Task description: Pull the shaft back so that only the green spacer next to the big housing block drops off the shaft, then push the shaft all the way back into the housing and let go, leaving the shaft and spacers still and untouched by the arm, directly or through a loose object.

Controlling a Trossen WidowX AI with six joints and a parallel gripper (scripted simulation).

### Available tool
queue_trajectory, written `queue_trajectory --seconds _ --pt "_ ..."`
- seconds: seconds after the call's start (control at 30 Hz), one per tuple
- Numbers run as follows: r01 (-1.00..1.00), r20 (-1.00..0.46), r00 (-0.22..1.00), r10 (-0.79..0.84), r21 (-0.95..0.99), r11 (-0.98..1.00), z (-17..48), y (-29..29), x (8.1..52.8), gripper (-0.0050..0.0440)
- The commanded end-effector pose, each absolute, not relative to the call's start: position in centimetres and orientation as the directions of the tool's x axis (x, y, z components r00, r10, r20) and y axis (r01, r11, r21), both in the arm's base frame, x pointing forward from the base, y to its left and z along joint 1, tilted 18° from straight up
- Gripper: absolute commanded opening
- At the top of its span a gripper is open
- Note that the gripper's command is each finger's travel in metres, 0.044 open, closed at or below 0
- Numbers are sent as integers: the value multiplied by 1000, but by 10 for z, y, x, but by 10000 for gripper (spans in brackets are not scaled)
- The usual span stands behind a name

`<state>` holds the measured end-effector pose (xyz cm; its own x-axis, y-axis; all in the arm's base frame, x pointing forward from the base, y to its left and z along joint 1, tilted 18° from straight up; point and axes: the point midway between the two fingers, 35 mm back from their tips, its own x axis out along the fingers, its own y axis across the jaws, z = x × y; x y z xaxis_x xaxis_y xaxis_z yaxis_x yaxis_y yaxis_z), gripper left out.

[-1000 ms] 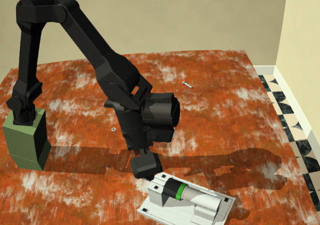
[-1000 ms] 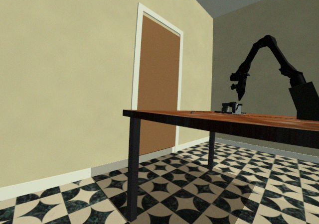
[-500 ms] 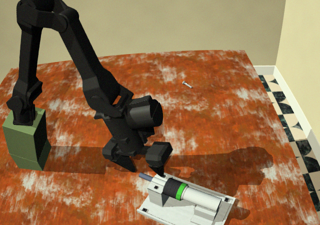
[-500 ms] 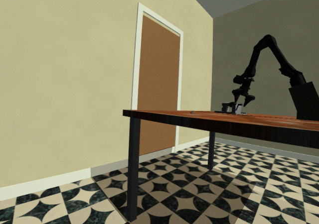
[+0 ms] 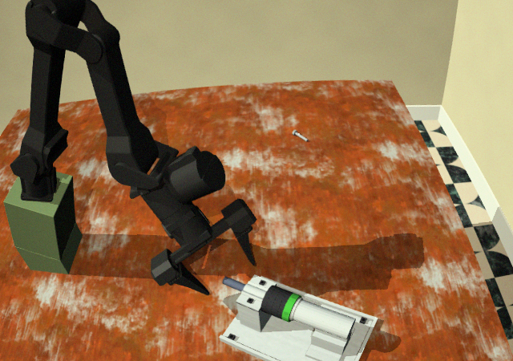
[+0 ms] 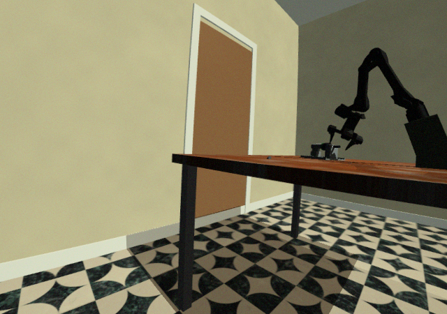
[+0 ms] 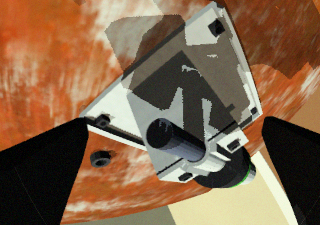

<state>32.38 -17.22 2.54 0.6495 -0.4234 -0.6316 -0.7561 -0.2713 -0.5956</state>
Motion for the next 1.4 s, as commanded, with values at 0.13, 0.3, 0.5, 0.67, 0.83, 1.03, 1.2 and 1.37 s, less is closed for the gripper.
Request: queue_trajectory --seconds 0.13,0.3,0.5,0.67,0.83,1.03,1.2,1.37 --pt "-708 -541 692 -478 -378 -596 28 -166 309 440" --pt "-639 -479 715 -509 -153 -754 32 -162 299 440" --pt "-634 -474 717 -511 -137 -761 33 -162 298 440" --pt "-634 -474 717 -511 -137 -761 33 -162 298 440" --pt "-634 -474 717 -511 -137 -761 33 -162 298 440" --pt "-634 -474 717 -511 -137 -761 33 -162 298 440" --pt "-634 -474 717 -511 -138 -761 32 -163 300 440" --pt "-634 -474 717 -511 -138 -761 30 -166 303 440"
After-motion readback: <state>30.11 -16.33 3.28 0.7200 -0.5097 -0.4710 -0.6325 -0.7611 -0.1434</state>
